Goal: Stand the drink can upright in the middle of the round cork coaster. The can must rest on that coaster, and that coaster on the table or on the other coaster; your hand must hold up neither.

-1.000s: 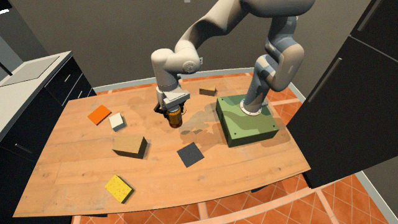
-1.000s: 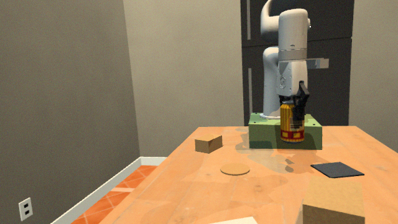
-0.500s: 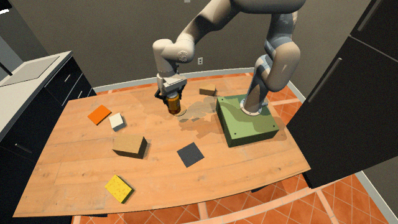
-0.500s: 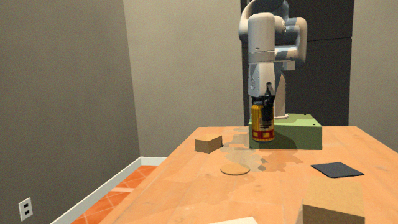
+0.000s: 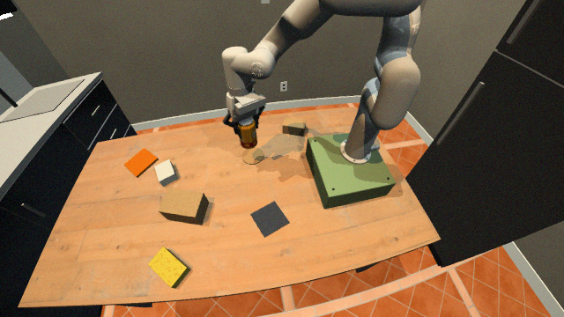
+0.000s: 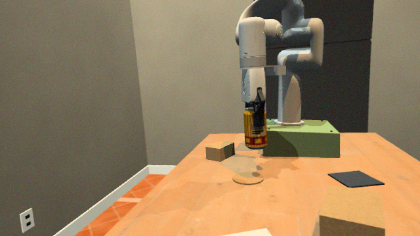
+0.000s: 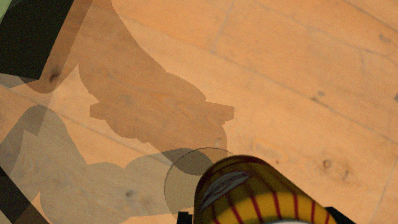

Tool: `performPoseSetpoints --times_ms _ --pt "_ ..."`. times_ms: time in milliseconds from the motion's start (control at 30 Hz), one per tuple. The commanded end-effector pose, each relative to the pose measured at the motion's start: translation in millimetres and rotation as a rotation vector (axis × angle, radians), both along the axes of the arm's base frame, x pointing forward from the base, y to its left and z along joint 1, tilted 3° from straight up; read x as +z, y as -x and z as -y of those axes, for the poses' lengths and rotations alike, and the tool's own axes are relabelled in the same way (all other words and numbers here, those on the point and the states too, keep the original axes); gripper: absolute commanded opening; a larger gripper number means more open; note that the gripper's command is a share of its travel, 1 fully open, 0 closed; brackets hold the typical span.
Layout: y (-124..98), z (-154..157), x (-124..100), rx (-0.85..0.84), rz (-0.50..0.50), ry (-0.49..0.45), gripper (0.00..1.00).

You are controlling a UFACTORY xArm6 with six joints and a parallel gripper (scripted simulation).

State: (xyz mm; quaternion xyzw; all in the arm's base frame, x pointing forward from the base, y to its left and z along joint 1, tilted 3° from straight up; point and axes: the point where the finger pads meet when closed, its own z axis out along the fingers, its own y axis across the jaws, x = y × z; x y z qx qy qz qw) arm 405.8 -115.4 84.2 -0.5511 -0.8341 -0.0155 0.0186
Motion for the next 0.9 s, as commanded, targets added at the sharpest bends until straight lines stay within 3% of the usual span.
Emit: performPoseSetpoints --times_ms 0,667,767,867 --pt "1 14 1 0.001 0.005 -0.001 0.00" --pt "6 28 0 0.001 0.005 -0.001 0.00" --pt "6 28 -12 0.001 0.005 -0.002 0.00" --pt "6 26 -42 0.001 0.005 -0.001 0.00"
